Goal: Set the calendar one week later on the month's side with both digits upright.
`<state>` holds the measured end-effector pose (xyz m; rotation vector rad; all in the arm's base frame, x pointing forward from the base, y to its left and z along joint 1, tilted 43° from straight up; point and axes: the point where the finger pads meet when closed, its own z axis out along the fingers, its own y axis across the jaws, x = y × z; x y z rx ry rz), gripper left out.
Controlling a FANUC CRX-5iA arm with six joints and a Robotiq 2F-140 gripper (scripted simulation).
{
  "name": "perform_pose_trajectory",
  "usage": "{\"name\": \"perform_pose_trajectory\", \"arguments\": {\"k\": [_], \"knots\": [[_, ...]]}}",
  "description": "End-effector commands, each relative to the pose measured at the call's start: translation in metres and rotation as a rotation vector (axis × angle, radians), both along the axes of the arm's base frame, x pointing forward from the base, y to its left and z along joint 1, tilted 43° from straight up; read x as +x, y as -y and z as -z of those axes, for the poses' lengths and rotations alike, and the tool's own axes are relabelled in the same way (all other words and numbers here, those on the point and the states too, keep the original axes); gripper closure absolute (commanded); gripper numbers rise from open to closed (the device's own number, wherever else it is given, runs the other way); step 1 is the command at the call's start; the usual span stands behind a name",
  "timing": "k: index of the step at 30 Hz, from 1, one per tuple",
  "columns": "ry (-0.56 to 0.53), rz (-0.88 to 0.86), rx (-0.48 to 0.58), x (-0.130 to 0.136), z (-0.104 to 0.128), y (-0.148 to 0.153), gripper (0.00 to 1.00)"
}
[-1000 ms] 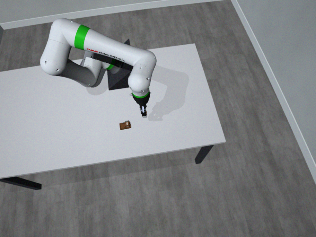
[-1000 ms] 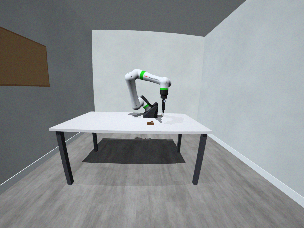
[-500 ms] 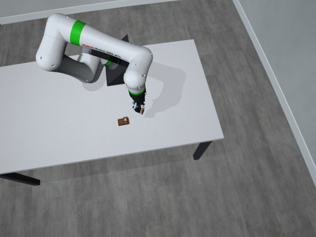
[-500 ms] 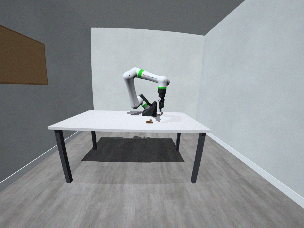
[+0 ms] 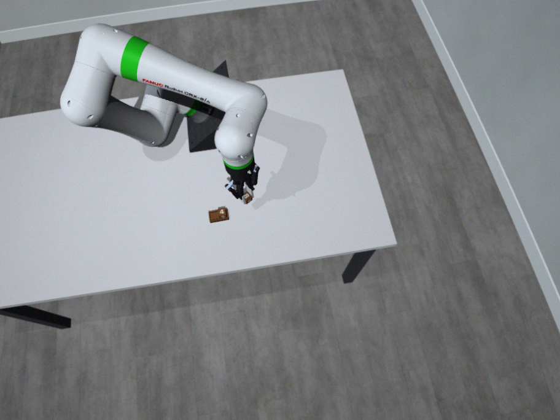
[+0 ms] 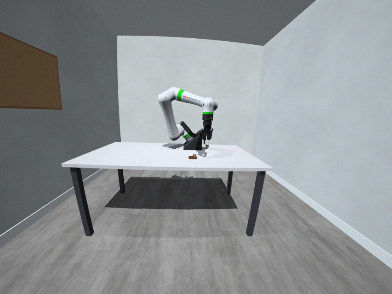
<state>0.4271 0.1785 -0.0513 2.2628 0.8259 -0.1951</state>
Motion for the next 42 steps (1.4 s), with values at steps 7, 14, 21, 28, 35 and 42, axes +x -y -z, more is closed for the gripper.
{"name": "perform_pose_trajectory", "arguments": {"k": [7, 14, 21, 28, 35, 42], "knots": [[0.238, 0.250, 0.031, 0.003, -0.006, 0.006, 0.84], [0.353, 0.377, 0.048, 0.004, -0.009, 0.009, 0.84], [0.355, 0.379, 0.049, 0.004, -0.009, 0.009, 0.84], [0.355, 0.379, 0.049, 0.004, -0.009, 0.009, 0.84], [0.356, 0.379, 0.049, 0.004, -0.006, 0.011, 0.84], [0.356, 0.379, 0.049, 0.006, 0.009, 0.025, 0.84]]}}
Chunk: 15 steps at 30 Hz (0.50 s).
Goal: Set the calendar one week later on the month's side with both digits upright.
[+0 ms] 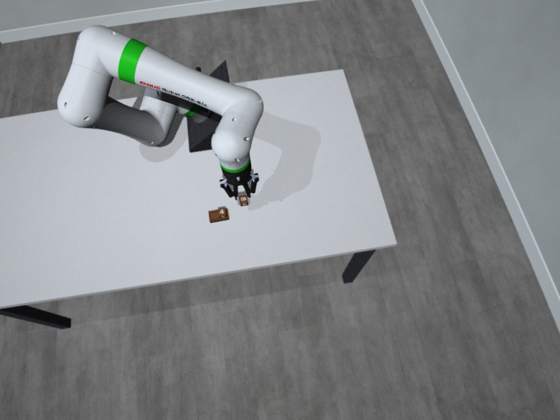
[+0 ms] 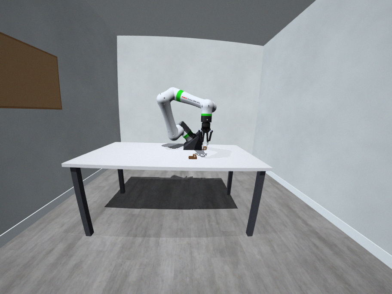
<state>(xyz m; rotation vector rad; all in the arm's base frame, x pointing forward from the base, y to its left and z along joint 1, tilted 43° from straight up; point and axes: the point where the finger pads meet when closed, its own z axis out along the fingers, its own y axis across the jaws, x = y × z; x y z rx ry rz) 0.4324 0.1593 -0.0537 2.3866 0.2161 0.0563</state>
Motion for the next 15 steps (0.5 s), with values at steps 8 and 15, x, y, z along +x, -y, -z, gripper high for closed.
{"name": "perform_pose_trajectory", "arguments": {"k": [8, 15], "knots": [[0.001, 0.000, 0.000, 0.004, 0.031, 0.028, 0.84], [0.001, 0.000, 0.000, 0.007, 0.050, 0.045, 0.84]]}}
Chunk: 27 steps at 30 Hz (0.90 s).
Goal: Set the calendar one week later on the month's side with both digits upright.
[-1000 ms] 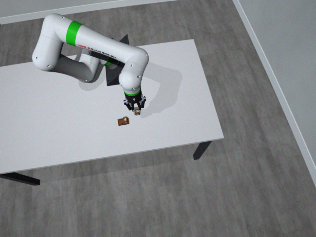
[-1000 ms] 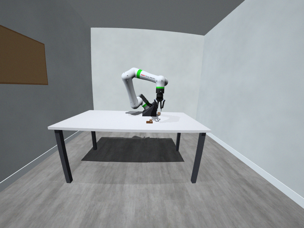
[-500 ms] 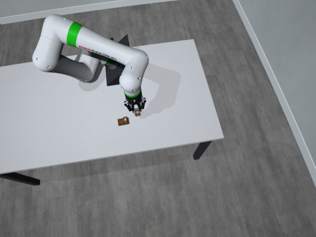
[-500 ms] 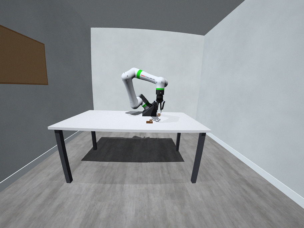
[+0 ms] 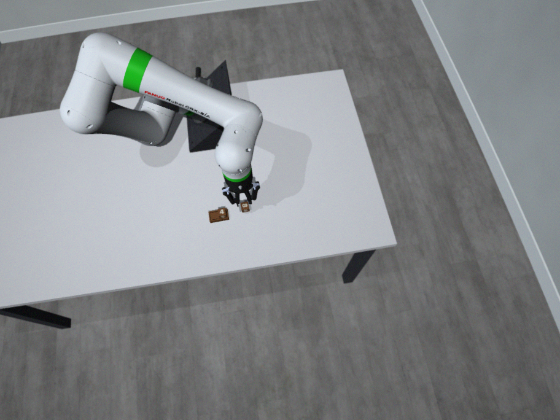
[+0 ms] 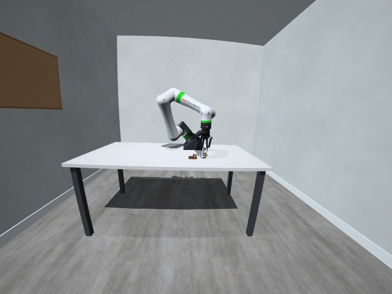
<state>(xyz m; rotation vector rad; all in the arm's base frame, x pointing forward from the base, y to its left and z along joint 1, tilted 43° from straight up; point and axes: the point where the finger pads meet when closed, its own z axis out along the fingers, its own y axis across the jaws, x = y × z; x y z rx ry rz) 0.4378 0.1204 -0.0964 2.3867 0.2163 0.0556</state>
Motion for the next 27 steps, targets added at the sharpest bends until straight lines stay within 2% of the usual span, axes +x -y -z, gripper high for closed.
{"name": "perform_pose_trajectory", "arguments": {"k": [1, 7, 27], "knots": [[0.001, 0.000, 0.000, 0.0018, 0.0094, 0.0082, 0.84], [0.001, 0.000, 0.000, 0.0027, 0.0165, 0.0147, 0.84], [0.001, 0.000, 0.000, 0.0028, 0.0169, 0.0150, 0.84]]}}
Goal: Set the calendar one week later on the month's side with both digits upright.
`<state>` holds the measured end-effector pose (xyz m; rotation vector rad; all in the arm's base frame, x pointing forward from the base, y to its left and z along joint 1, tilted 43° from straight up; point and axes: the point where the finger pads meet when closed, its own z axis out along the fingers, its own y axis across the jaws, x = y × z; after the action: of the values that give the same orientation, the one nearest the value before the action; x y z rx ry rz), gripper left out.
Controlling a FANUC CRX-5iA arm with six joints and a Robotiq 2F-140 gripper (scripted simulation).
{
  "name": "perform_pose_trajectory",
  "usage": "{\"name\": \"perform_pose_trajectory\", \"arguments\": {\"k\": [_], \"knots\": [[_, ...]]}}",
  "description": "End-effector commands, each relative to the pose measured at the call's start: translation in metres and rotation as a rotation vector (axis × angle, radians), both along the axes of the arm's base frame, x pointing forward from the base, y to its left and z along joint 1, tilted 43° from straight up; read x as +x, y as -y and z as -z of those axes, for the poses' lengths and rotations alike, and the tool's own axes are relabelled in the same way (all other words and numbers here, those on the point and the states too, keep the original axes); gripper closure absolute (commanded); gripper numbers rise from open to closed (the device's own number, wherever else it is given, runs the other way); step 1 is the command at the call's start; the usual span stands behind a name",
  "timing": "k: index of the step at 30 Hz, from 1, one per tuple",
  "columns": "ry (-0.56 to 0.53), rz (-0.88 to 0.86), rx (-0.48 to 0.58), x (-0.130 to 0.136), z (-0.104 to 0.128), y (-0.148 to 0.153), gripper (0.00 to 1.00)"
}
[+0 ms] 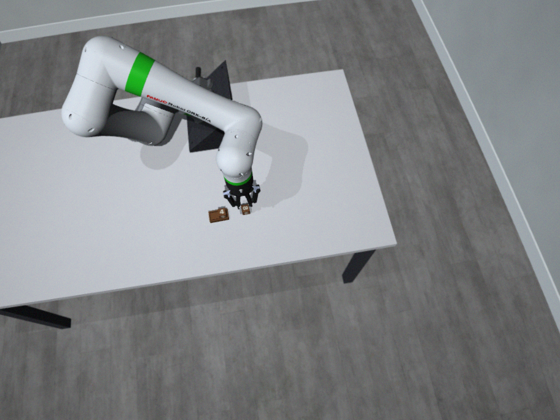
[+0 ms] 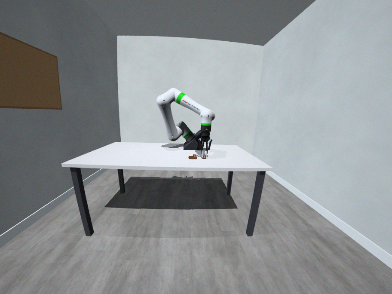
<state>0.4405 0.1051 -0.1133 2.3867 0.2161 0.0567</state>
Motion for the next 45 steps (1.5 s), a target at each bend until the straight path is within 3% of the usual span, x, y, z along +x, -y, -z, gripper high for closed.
{"name": "perform_pose_trajectory", "arguments": {"k": [1, 45], "knots": [[0.000, 0.000, 0.000, 0.0001, 0.0000, -0.0003, 0.84], [0.000, 0.000, 0.000, 0.0005, 0.0028, 0.0023, 0.84]]}}
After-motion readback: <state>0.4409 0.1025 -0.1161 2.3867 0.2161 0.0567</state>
